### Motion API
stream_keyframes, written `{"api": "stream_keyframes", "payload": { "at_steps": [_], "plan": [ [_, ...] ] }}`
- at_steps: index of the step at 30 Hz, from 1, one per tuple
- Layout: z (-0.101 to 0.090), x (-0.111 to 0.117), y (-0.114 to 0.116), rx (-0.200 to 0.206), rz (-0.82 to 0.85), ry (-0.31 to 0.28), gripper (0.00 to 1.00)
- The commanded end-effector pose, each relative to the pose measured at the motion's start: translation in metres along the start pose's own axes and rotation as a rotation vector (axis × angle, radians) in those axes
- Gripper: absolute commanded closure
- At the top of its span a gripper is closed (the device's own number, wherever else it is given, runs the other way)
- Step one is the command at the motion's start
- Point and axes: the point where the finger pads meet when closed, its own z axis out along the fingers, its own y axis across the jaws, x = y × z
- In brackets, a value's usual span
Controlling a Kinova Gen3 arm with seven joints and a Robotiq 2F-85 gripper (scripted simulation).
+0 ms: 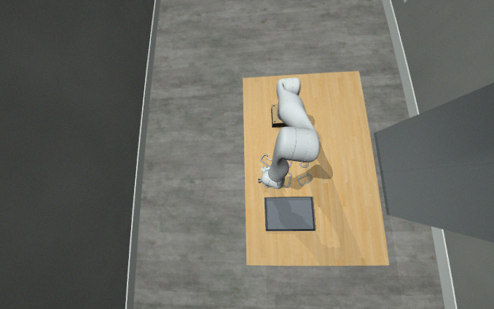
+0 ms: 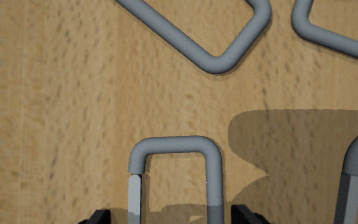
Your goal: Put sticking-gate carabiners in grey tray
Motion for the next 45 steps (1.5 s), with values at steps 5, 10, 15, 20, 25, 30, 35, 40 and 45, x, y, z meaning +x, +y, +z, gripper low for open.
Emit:
{"api": "stream_keyframes", "payload": {
  "at_steps": [5, 10, 15, 20, 25, 30, 35, 40, 45],
  "plan": [
    [-0.0005, -0.0005, -0.0002, 0.0, 0.0, -0.001, 0.25],
    [-0.0007, -0.0006, -0.0001, 0.0, 0.0, -0.002, 0.25],
    [-0.0007, -0.0006, -0.0001, 0.0, 0.0, -0.002, 0.25],
    [-0.0007, -0.0006, -0.0001, 0.0, 0.0, -0.002, 0.25],
    [-0.0007, -0.0007, -0.0001, 0.0, 0.0, -0.002, 0.29],
    [-0.0007, -0.0007, -0.0001, 0.0, 0.0, -0.002, 0.29],
    [-0.0007, -0.0007, -0.0001, 0.0, 0.0, -0.002, 0.29],
    [-0.0007, -0.0007, -0.0001, 0.0, 0.0, -0.002, 0.29],
    [-0.0014, -0.0011, 0.0006, -0.001, -0.001, -0.003, 0.33]
  ]
}}
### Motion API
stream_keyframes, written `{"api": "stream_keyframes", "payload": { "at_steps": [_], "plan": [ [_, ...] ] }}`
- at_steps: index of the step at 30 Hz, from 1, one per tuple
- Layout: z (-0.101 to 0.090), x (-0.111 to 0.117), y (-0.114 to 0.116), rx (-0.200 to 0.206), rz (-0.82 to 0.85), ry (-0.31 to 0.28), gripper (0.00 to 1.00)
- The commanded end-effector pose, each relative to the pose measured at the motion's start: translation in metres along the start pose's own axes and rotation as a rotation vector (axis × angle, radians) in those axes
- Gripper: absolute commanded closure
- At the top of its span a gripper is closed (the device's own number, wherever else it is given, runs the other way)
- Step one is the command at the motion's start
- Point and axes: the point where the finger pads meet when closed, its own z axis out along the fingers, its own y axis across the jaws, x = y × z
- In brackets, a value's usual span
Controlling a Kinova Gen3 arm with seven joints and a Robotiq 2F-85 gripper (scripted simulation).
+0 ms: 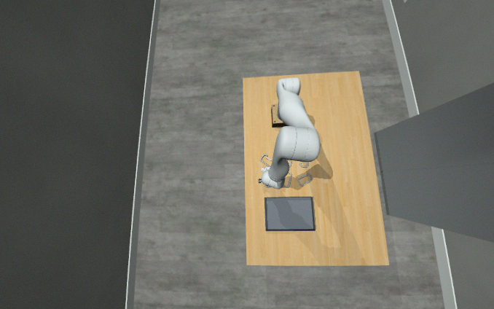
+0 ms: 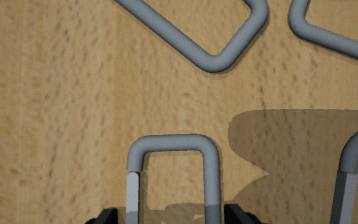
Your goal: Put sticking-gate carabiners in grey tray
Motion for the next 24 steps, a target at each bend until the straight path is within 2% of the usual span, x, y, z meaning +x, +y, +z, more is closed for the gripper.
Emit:
{"api": "stream_keyframes", "payload": {
  "at_steps": [1, 24],
  "plan": [
    [0.0001, -0.0001, -0.0005, 0.001, 0.0, 0.0, 0.33],
    [-0.0007, -0.0007, -0.0002, 0.0, 0.0, -0.002, 0.37]
  ]
}}
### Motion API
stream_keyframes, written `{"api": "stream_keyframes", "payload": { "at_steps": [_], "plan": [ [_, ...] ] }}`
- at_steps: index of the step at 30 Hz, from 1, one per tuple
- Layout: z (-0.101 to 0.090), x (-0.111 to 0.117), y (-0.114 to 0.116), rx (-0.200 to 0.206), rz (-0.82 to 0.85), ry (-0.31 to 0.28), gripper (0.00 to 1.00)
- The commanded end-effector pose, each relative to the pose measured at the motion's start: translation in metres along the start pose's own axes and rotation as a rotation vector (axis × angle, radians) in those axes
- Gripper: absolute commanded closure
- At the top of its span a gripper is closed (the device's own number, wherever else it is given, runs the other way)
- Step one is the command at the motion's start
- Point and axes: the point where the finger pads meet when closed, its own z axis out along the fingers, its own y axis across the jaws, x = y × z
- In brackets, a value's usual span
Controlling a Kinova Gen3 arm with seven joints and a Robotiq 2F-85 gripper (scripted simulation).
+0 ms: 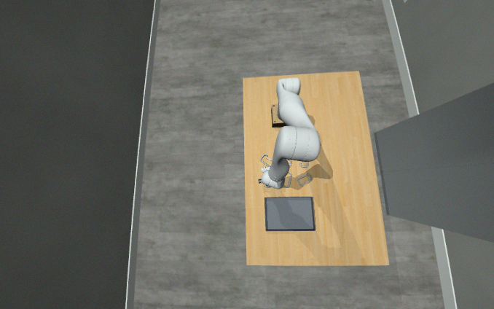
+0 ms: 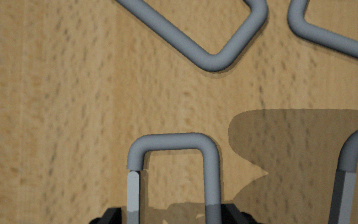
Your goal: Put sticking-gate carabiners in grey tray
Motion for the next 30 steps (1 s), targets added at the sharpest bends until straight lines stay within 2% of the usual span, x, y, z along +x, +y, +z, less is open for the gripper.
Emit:
{"api": "stream_keyframes", "payload": {
  "at_steps": [1, 5, 6, 30],
  "plan": [
    [0.0001, -0.0001, -0.0004, 0.001, 0.0, 0.0, 0.37],
    [0.0001, -0.0001, -0.0004, 0.001, 0.0, 0.0, 0.37],
    [-0.0006, -0.0006, -0.0002, 0.0, 0.0, -0.002, 0.41],
    [-0.0014, -0.0012, 0.0, 0.0, 0.0, -0.003, 0.43]
  ]
}}
